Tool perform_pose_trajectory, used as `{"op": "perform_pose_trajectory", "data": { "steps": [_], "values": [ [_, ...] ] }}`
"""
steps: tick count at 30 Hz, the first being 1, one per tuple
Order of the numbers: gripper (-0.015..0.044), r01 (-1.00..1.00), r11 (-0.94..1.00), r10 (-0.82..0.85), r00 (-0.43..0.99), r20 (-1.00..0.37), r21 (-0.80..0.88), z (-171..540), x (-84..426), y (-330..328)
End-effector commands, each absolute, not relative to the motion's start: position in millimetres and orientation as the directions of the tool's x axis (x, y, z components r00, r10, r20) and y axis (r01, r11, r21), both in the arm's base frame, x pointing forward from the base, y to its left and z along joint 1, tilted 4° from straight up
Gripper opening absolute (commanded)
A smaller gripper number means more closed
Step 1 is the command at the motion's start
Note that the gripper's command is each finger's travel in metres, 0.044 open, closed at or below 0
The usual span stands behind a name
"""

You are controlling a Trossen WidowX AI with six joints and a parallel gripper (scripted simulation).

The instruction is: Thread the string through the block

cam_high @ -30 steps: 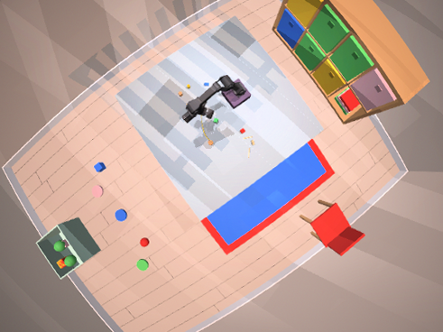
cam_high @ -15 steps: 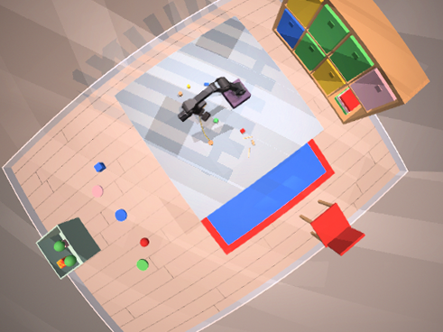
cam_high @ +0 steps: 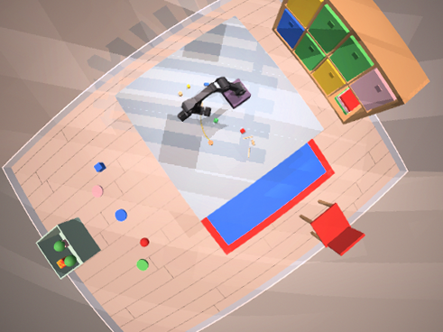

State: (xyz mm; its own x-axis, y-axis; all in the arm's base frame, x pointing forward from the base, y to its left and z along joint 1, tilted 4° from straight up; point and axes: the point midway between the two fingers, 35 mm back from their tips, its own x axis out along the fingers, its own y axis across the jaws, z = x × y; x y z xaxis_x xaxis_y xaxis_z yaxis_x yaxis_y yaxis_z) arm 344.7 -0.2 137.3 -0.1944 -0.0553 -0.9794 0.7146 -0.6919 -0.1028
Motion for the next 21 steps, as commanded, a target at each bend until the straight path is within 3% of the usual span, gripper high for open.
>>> {"op": "perform_pose_trajectory", "data": {
  "steps": [1,21],
  "values": [
    [0.0000,0.786,-0.605,-0.047,-0.195,-0.980,-0.128,137.3,344.9,0.6],
    [0.0000,0.980,0.040,-0.033,-0.193,-0.981,-0.194,137.5,346.3,0.1]
  ]
}}
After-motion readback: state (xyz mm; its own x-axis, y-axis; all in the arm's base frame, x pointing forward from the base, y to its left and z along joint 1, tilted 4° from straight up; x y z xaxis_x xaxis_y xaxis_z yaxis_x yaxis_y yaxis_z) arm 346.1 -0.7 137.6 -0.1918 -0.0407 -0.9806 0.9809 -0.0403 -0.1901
